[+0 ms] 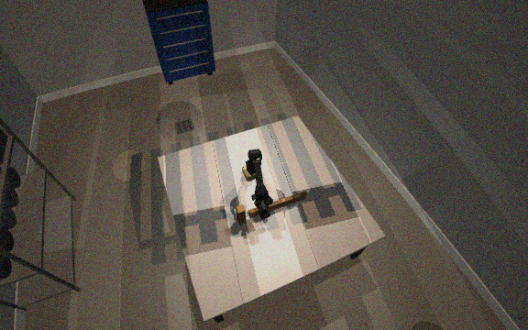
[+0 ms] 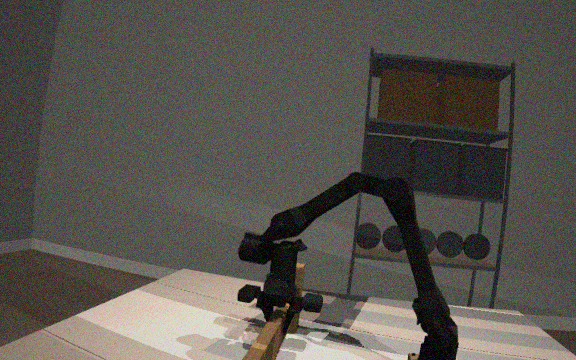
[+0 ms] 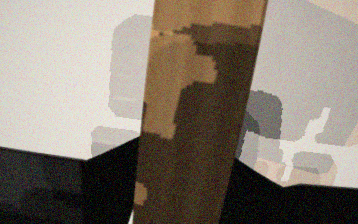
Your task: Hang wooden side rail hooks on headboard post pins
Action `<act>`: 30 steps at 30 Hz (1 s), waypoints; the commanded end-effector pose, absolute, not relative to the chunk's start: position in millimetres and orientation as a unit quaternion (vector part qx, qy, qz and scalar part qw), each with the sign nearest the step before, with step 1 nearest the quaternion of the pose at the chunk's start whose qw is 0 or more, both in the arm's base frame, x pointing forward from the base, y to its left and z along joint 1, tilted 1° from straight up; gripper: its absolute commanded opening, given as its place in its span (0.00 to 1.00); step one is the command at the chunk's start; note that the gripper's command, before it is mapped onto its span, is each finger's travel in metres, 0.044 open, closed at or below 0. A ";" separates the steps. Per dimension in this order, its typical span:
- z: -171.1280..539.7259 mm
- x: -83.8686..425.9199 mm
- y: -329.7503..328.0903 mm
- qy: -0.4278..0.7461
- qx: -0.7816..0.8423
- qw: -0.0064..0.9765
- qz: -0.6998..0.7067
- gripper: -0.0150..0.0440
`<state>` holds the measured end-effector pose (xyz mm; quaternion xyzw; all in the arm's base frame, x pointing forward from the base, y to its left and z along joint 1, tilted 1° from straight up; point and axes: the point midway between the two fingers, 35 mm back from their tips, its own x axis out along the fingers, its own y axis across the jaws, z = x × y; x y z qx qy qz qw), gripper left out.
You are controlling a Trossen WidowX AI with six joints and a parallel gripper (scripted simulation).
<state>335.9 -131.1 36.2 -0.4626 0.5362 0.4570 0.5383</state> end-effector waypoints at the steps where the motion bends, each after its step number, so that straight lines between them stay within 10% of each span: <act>1: 39.6 337.7 -132.7 0.534 -0.467 0.539 0.454 0.25; 30: 38.1 335.6 -135.6 0.534 -0.467 0.539 0.454 0.25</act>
